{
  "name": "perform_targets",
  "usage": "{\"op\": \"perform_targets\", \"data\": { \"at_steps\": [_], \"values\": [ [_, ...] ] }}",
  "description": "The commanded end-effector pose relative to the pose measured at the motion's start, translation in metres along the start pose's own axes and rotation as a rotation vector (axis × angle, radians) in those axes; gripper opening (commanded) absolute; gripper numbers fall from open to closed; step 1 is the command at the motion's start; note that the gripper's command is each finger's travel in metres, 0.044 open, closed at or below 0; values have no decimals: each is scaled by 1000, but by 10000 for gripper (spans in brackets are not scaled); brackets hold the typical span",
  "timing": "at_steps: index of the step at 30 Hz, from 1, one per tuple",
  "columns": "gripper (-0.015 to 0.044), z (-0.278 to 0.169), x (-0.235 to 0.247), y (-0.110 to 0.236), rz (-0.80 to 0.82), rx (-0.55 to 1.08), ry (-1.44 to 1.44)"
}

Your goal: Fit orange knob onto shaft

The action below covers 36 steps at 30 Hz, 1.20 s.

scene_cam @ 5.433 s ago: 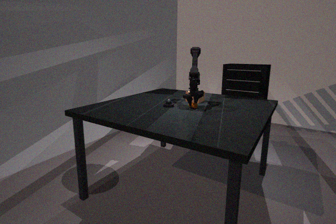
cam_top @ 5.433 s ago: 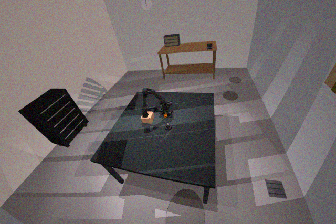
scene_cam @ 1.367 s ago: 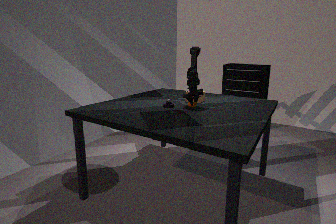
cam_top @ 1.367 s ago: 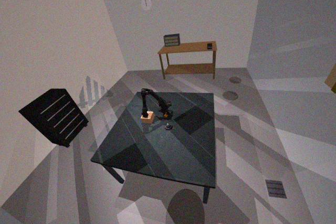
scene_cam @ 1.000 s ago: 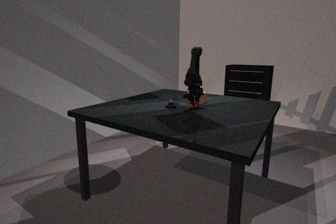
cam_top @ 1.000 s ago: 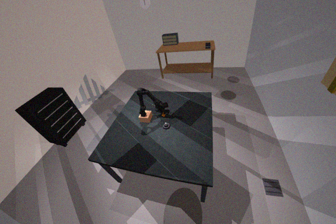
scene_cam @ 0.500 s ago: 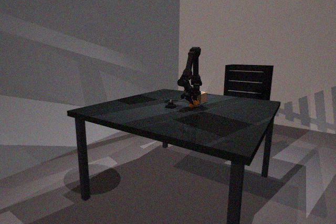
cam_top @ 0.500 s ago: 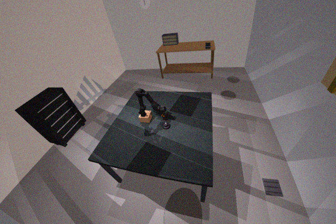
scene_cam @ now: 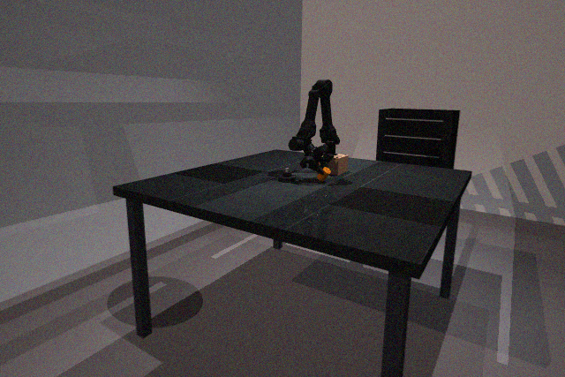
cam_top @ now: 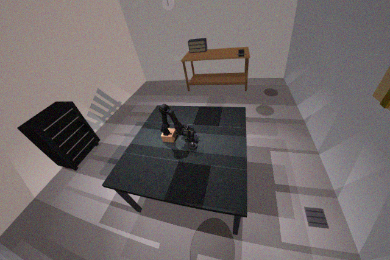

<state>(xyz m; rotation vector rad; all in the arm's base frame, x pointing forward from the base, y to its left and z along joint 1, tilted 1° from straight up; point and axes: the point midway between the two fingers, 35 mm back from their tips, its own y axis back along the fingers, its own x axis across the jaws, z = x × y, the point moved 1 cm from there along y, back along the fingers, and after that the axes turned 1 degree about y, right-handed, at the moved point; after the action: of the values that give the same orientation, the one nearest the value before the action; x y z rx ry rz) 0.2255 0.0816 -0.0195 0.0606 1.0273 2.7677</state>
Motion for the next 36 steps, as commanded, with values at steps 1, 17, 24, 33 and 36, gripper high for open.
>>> {"op": "perform_targets", "data": {
  "at_steps": [1,17,24,33,36],
  "values": [
    [179,-5,2,3,0,-78,1],
    [179,-18,3,11,-6,-287,1],
    [260,-17,4,11,-5,-266,2],
    [260,-17,4,11,-5,-266,2],
    [260,-17,4,11,-5,-266,2]
  ]
}}
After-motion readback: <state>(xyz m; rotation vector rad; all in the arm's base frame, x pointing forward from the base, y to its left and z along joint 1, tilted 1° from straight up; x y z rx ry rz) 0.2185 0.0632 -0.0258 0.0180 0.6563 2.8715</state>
